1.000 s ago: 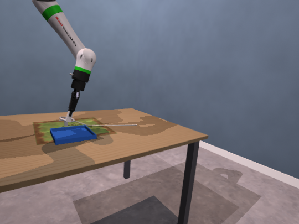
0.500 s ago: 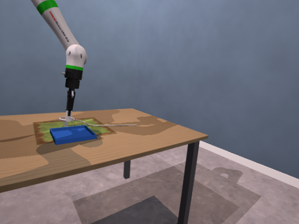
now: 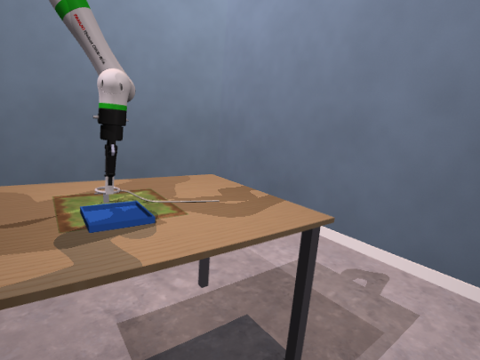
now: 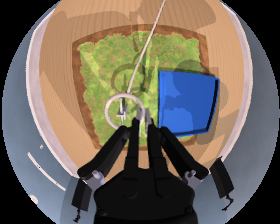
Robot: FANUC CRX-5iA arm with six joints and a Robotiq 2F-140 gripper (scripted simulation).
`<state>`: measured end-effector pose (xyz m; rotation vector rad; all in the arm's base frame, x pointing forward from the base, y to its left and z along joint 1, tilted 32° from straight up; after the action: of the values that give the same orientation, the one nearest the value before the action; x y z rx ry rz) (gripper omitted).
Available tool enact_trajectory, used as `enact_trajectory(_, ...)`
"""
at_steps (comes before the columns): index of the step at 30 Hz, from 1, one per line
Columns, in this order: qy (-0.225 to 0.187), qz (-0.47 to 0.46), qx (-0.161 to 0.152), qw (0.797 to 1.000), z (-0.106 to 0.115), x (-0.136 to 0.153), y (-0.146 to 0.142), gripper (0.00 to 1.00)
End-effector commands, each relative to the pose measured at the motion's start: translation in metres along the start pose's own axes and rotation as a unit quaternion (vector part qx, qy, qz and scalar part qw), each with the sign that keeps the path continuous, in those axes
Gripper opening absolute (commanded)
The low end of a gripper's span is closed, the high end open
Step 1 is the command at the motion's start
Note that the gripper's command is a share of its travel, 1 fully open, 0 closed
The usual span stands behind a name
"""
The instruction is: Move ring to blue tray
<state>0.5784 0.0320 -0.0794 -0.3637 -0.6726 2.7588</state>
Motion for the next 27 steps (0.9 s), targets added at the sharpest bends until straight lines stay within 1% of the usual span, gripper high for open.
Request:
enact_trajectory(1, 0.02, 0.0, -0.001, 1.0, 0.001, 0.004, 0.0, 0.1)
enact_trajectory(27, 0.02, 0.0, -0.001, 1.0, 0.016, 0.004, 0.0, 0.1)
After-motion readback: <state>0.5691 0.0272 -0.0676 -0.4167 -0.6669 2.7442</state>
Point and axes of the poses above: the point where the finger pads meet when closed, its own z axis back along the fingers, its own y axis across the jaws, x = y × z, the point moved 9 cm from there along z, back along the fingers, and after that the axes turned 2 degrees about -z, right-handed, at the moved point
